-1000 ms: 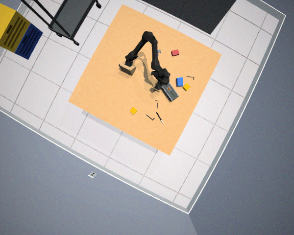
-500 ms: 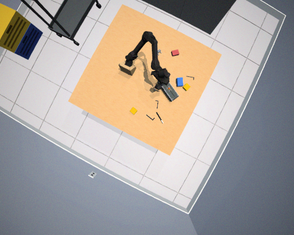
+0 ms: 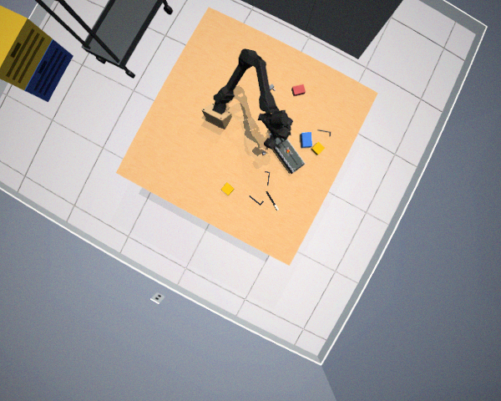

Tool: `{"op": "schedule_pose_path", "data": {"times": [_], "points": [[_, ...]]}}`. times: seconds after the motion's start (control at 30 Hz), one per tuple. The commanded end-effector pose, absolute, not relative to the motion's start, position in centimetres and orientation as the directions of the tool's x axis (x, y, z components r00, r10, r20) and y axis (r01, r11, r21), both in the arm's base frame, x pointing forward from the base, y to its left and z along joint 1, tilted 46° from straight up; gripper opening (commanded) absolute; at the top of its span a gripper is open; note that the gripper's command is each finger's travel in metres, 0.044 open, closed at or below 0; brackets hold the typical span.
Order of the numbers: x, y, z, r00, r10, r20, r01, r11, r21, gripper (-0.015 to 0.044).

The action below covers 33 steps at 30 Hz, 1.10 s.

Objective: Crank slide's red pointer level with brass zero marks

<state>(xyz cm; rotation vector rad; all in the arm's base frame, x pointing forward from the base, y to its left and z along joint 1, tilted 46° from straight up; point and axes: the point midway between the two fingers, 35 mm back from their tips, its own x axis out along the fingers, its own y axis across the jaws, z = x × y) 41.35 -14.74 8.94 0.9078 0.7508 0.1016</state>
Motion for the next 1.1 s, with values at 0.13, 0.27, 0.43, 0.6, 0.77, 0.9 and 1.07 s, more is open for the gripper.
{"op": "schedule_pose_path", "data": {"times": [0.13, 0.27, 0.43, 0.6, 0.77, 0.9, 1.07], "points": [[39.7, -12.0, 11.5, 0.722, 0.348, -0.598, 0.301, 0.621, 0.724, 0.044], [38.5, -10.7, 12.7, 0.71, 0.322, -0.626, 0.347, 0.613, 0.71, 0.044], [36.7, -9.1, 14.0, 0.696, 0.288, -0.658, 0.402, 0.603, 0.689, 0.044], [34.8, -7.7, 15.0, 0.683, 0.252, -0.686, 0.453, 0.59, 0.668, 0.044], [33.0, -6.6, 15.8, 0.671, 0.219, -0.708, 0.496, 0.577, 0.649, 0.044], [33.1, -6.3, 15.5, 0.671, 0.219, -0.709, 0.497, 0.577, 0.648, 0.044], [33.4, -4.7, 13.9, 0.669, 0.218, -0.71, 0.497, 0.579, 0.646, 0.044]]}}
